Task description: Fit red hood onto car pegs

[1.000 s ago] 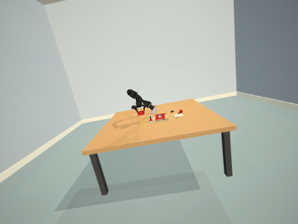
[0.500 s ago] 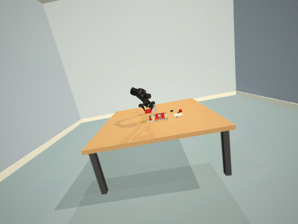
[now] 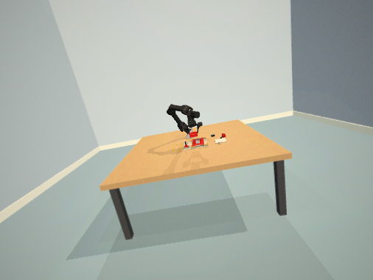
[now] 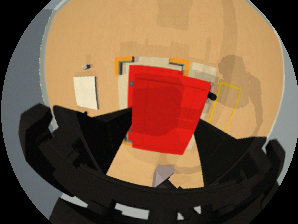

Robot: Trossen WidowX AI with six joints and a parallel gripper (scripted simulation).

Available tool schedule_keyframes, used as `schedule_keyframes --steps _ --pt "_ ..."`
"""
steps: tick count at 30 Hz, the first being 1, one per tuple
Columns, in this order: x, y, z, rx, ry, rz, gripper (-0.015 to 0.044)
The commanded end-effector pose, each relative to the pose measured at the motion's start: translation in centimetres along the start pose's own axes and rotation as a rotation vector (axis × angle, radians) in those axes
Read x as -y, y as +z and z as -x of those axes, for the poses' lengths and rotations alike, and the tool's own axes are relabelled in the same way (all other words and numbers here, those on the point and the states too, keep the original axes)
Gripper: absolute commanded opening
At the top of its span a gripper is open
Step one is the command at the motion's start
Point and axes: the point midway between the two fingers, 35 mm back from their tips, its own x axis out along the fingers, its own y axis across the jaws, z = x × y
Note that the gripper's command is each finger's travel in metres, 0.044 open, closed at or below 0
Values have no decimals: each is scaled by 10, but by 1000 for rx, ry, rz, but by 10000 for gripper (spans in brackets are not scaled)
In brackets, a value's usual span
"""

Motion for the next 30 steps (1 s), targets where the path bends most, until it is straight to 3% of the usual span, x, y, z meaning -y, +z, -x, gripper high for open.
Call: schedule_keyframes --steps 1,9,20,30 --pt "-23 -2 1 7 3 -10 0" --pt "-25 -3 -5 8 2 -12 0" --pt "-23 -3 -47 10 2 -14 0" --pt "-24 -3 -49 8 0 -12 0"
